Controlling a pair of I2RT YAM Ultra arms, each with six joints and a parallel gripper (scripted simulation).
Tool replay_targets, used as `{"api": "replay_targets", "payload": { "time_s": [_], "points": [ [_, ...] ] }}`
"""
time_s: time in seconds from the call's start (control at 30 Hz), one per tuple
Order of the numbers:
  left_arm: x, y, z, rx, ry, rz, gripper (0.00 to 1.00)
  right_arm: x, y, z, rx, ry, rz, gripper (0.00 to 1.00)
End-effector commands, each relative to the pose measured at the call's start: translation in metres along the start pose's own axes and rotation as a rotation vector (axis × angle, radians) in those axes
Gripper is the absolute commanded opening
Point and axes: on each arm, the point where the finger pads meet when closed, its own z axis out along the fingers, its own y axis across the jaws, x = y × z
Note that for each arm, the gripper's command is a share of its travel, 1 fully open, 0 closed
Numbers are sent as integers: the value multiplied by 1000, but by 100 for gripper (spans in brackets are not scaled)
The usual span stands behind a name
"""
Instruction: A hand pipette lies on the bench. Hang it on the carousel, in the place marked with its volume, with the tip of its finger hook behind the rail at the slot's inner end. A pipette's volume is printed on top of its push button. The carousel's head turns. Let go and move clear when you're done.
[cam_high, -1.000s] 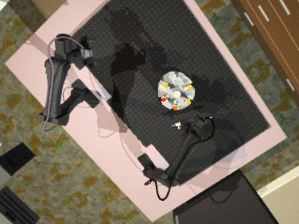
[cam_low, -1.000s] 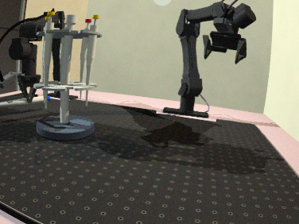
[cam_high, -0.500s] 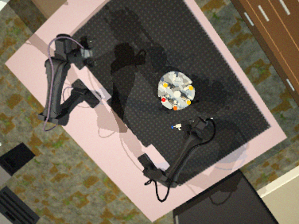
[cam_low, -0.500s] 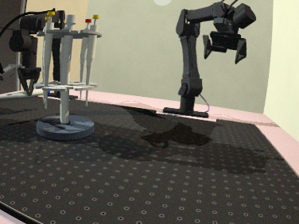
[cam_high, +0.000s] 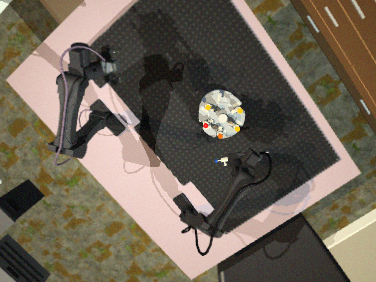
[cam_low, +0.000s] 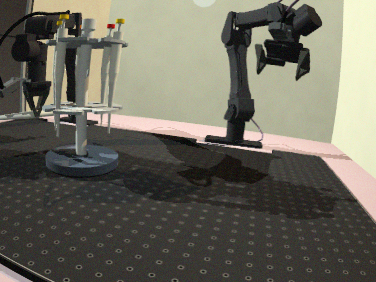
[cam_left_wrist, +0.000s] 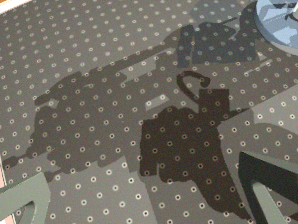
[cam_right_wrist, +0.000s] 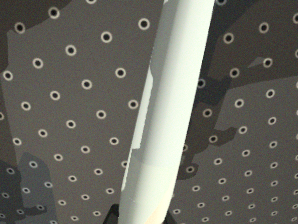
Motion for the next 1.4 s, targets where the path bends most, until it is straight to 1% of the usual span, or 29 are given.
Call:
{"api": "replay_targets", "payload": {
  "time_s": [0.0, 0.23, 0.33, 0.73, 0.87, 0.9, 0.93, 1.33, 1.37],
  "points": [
    [-7, 3, -4, -8, -29, 16, 100, -9, -13, -16, -31, -41, 153, 12],
    [-7, 3, -4, -8, -29, 16, 100, -11, -32, -15, -35, -38, 409, 12],
    [-7, 3, -4, -8, -29, 16, 100, -11, -34, -15, -35, -38, 412, 12],
    [-7, 3, -4, -8, -29, 16, 100, -16, -66, -14, -41, -32, 854, 12],
    [-7, 3, -4, -8, -29, 16, 100, -17, -71, -14, -41, -32, 859, 12],
    [-7, 3, -4, -8, -29, 16, 100, -21, -72, -19, -57, -41, 859, 12],
    [-7, 3, -4, -8, -29, 16, 100, -18, -77, -14, -40, -32, 859, 12],
    [-7, 3, -4, -8, -29, 16, 100, -22, -109, -13, -46, -24, 1299, 12],
    [-7, 3, -4, -8, -29, 16, 100, -22, -111, -13, -46, -25, 1304, 12]
  ]
}}
